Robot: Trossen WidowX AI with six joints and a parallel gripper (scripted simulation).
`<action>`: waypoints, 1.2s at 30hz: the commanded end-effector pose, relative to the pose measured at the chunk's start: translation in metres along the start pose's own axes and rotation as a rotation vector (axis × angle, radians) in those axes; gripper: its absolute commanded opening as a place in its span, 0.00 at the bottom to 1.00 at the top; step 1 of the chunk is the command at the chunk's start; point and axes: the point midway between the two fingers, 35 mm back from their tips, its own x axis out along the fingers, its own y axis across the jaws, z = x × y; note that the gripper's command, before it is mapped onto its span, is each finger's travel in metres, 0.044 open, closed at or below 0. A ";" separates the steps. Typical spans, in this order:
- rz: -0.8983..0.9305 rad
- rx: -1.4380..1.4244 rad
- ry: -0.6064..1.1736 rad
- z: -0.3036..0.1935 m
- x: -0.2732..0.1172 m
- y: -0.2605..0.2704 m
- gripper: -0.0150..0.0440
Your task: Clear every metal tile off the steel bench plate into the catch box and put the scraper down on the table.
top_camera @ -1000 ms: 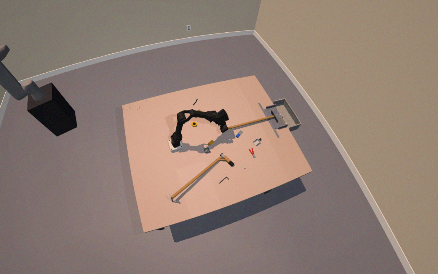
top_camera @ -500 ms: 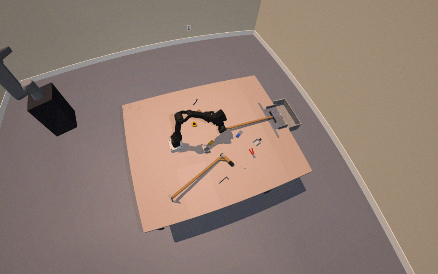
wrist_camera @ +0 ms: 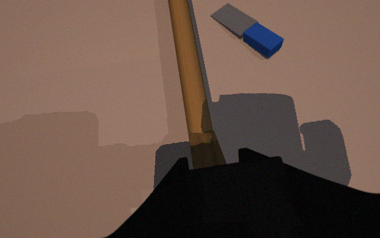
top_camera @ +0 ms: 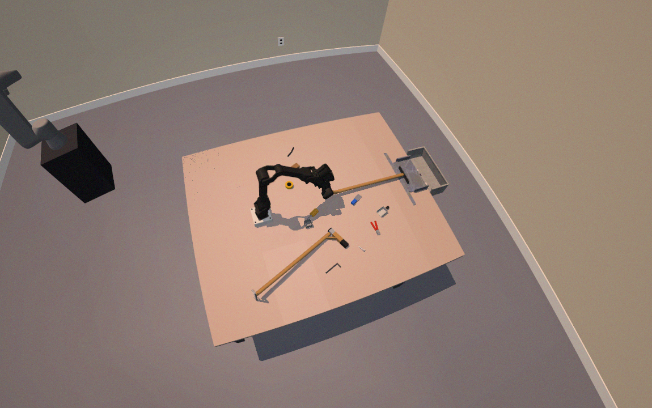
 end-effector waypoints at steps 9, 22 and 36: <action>-0.005 0.005 -0.018 -0.009 -0.012 -0.001 0.25; -0.005 0.006 -0.019 -0.024 -0.020 -0.002 0.25; -0.005 0.006 -0.020 -0.040 -0.028 -0.002 0.25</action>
